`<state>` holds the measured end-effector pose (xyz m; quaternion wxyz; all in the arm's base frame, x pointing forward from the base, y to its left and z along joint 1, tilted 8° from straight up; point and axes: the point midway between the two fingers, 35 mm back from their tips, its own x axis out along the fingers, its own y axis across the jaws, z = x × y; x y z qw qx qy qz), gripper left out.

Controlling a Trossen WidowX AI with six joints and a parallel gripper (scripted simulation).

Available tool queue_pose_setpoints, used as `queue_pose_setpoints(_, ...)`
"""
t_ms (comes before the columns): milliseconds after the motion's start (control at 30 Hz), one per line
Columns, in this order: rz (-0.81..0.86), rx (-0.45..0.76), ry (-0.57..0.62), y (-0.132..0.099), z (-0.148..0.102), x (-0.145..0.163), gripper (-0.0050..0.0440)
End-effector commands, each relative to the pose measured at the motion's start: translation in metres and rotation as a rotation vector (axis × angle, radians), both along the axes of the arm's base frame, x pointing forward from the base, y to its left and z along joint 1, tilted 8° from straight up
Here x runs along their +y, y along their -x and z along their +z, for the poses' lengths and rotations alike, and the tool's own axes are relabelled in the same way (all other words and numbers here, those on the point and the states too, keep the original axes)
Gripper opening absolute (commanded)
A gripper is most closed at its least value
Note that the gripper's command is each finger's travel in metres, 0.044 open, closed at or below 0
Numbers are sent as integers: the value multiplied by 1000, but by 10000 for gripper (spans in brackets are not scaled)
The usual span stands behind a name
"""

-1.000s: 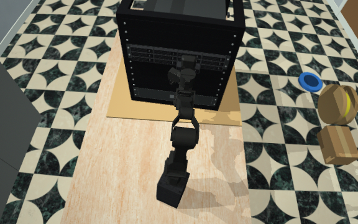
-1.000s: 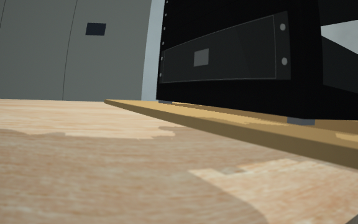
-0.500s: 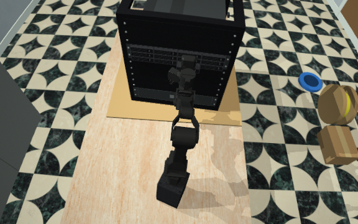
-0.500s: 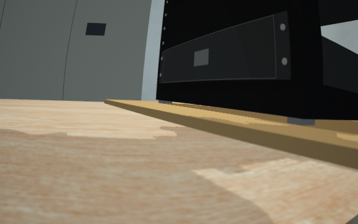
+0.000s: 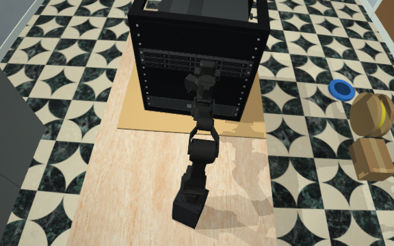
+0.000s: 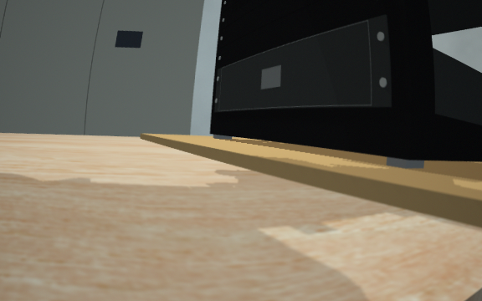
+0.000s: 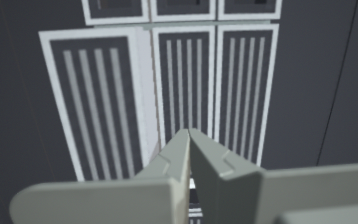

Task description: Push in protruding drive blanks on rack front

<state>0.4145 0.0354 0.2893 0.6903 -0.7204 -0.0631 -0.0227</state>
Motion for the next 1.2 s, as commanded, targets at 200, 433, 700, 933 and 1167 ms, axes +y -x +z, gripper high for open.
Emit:
queue_pose_setpoints(200,4,-18,-6,27,4,-2,-50)
queue_pose_setpoints(433,4,-18,-6,49,1,-3,-50)
queue_pose_setpoints(700,4,-18,-6,56,-1,-4,-50)
queue_pose_setpoints(933,4,-18,-6,60,-26,-4,-50)
queue_pose_setpoints(1167,4,-18,-6,58,-35,-5,-50)
